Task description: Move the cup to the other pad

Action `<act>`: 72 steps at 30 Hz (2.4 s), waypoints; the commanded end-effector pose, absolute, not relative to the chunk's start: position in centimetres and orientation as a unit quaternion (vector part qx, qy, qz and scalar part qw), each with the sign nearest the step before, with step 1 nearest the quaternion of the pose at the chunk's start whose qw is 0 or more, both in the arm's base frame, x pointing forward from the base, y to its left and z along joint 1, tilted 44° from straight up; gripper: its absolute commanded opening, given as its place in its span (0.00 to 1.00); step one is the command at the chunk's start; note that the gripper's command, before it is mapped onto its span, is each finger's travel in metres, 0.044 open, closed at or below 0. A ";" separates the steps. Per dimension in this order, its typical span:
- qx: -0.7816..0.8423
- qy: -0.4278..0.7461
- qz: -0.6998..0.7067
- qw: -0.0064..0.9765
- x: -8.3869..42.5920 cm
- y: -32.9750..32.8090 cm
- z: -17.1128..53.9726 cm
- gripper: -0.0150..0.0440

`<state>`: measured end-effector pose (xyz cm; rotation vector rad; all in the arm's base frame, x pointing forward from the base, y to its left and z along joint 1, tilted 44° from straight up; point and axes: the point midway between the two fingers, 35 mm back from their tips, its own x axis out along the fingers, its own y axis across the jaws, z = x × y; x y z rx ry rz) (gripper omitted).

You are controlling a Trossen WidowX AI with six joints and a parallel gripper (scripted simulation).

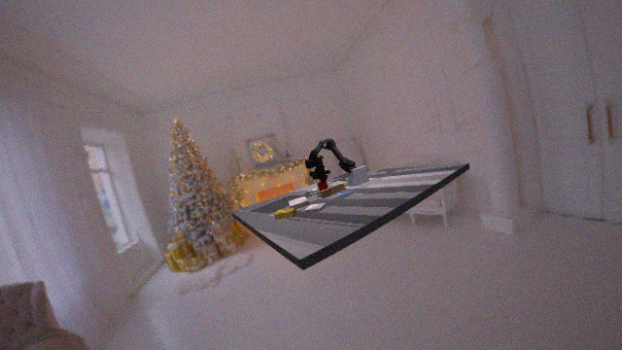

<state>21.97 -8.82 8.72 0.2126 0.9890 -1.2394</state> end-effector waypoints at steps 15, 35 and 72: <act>0.096 0.443 -0.556 0.697 22.0 -8.8 8.8 0.47; 0.094 0.445 -0.555 0.696 22.0 -7.2 10.3 0.47; 0.083 0.450 -0.554 0.695 21.3 -5.2 12.3 1.00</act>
